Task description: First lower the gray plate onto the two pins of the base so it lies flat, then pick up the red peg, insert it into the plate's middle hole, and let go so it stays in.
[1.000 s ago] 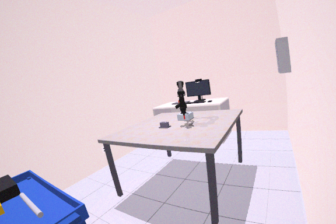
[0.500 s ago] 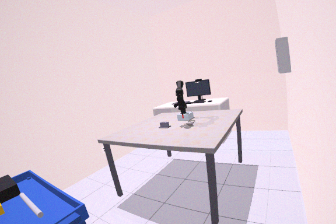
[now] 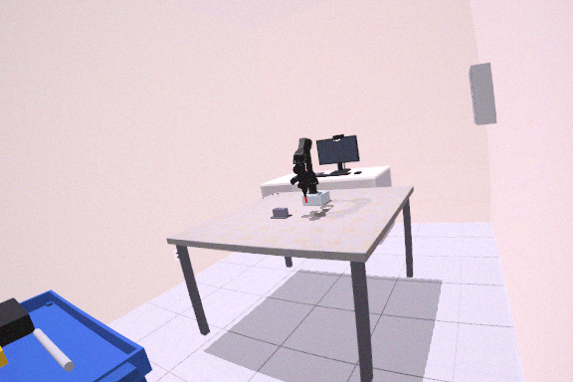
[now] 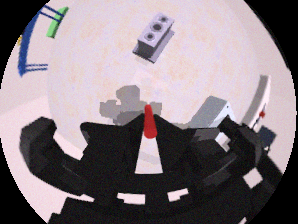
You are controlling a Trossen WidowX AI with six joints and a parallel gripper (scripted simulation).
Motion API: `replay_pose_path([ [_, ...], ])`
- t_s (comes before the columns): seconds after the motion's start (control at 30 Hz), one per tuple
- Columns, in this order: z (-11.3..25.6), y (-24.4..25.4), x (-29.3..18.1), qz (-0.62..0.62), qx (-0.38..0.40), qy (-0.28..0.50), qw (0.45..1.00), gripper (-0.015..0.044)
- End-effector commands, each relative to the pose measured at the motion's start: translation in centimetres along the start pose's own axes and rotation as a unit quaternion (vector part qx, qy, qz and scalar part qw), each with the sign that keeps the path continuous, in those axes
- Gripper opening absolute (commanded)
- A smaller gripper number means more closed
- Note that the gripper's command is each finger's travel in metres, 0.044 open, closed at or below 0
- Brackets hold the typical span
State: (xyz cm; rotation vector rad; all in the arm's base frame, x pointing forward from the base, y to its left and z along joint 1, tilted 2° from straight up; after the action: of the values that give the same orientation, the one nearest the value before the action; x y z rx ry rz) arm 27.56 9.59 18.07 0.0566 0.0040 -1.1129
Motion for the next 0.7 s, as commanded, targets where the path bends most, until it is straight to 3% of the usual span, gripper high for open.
replay_pose_path([
  [0.0, -0.1, 0.3, 1.1, 0.003, 0.0, -0.001, 1.0, 0.0],
  [0.67, 0.2, 1.2, 6.9, 0.013, -0.001, -0.006, 1.0, 0.0],
])
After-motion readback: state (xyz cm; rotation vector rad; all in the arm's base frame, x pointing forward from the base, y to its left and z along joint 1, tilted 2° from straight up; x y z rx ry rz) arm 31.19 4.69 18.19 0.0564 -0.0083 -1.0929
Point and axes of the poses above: the point midway between the two fingers, 35 mm back from their tips, its own z axis back along the fingers, its own y axis across the jaws, x = y × z, the point moved 10 cm from there along z, back along the fingers, and after that the axes turned 1 degree about -z, right-handed, at the moved point
